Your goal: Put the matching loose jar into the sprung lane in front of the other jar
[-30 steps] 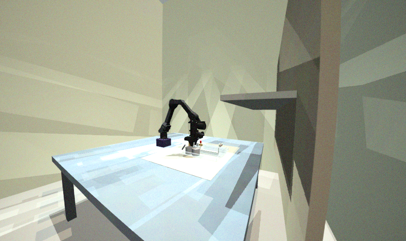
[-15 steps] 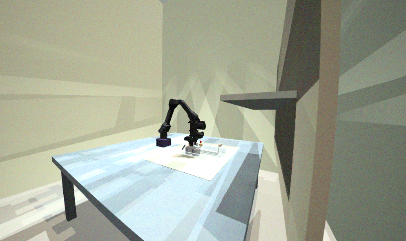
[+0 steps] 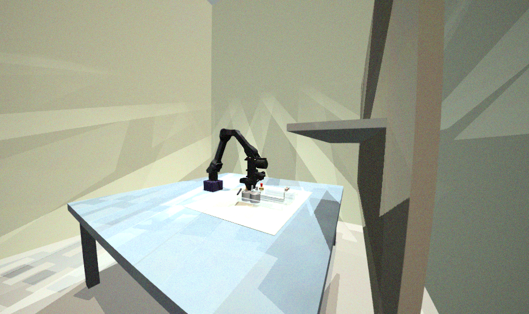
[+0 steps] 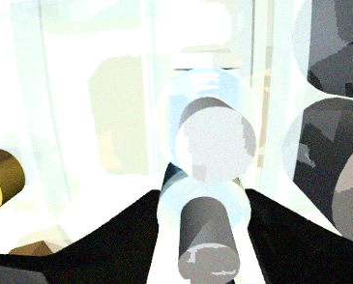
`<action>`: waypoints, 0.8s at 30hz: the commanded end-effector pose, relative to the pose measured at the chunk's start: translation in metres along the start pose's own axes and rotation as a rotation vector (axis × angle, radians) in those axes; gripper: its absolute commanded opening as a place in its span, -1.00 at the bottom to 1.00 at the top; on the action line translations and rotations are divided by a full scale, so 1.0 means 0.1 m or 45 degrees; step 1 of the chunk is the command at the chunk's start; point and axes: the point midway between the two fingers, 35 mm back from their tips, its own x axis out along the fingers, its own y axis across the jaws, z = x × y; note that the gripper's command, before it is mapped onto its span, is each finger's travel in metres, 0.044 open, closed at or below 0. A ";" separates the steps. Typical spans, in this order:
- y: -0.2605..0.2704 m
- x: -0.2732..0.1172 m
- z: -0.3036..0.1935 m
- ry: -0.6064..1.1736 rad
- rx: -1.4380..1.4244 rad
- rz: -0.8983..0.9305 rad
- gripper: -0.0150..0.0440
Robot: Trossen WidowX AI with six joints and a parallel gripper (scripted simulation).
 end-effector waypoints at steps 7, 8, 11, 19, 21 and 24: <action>0.00 0.00 0.00 0.000 0.006 -0.001 -0.14; 0.00 0.00 0.00 0.000 0.006 -0.001 -0.05; 0.00 0.00 0.00 0.000 0.006 -0.001 0.22; 0.00 -0.06 0.00 0.000 0.006 -0.001 0.47; 0.00 -0.15 0.00 0.000 0.006 -0.001 0.47; 0.00 -0.20 0.00 0.000 0.006 -0.001 0.47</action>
